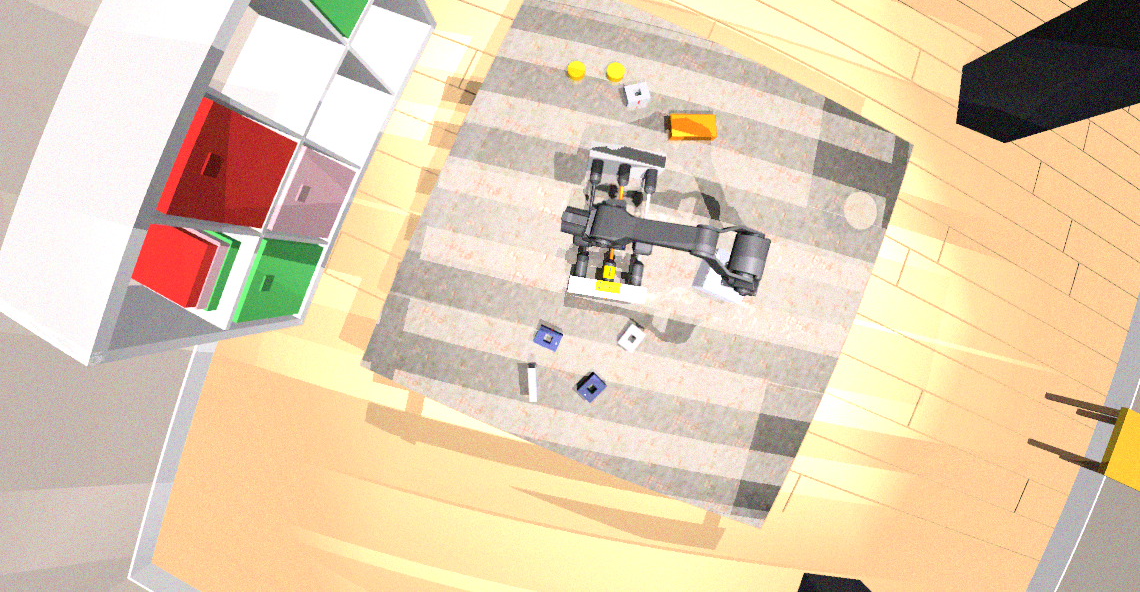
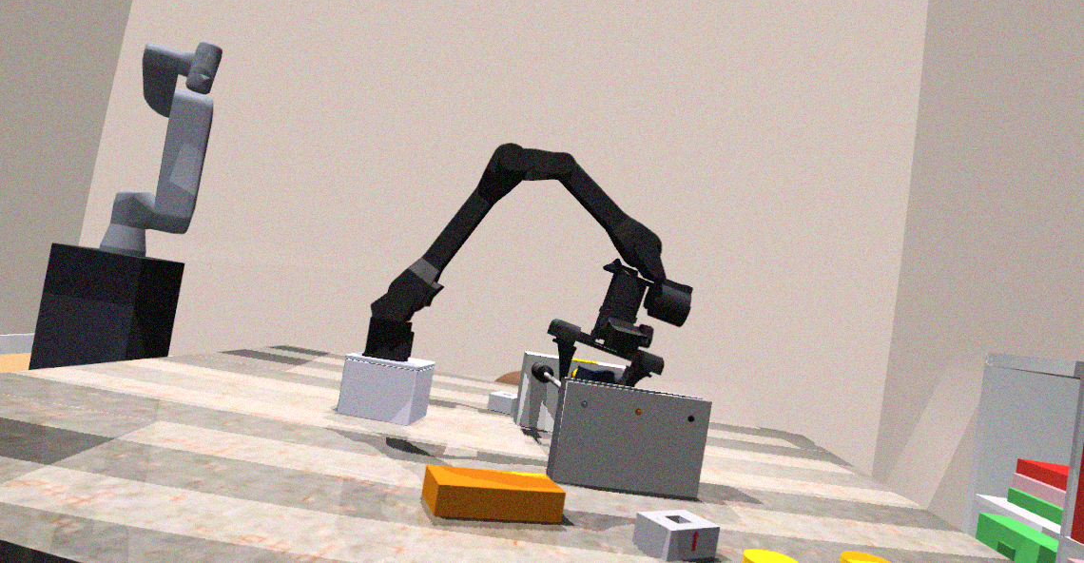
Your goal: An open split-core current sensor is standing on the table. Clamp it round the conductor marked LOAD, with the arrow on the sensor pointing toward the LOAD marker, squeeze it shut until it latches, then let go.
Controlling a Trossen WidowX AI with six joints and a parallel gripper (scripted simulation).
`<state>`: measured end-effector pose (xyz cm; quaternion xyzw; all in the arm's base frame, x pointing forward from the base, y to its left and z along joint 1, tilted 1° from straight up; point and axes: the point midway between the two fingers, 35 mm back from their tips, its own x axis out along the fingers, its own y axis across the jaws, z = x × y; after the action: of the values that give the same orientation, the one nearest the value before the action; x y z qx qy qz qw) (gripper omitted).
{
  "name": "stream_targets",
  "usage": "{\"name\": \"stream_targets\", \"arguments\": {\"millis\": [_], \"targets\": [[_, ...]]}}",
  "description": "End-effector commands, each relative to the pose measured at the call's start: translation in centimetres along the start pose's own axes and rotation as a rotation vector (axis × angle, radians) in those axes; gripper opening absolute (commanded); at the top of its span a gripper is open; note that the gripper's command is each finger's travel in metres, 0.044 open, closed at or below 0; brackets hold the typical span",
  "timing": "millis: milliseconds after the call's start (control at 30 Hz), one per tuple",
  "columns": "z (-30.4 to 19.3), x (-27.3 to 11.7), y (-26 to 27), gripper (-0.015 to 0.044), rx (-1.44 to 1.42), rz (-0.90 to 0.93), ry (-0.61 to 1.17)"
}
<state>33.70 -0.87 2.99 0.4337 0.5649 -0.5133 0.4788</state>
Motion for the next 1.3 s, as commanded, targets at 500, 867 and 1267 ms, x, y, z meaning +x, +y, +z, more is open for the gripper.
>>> {"name": "stream_targets", "arguments": {"millis": [500,867,1267], "targets": [[0.2,1.6,-0.8,0.044,0.002,-0.164,-0.004],[0.2,1.4,-1.3,0.044,0.002,-0.188,-0.004],[0.2,1.4,-1.3,0.044,0.002,-0.188,-0.004]]}}
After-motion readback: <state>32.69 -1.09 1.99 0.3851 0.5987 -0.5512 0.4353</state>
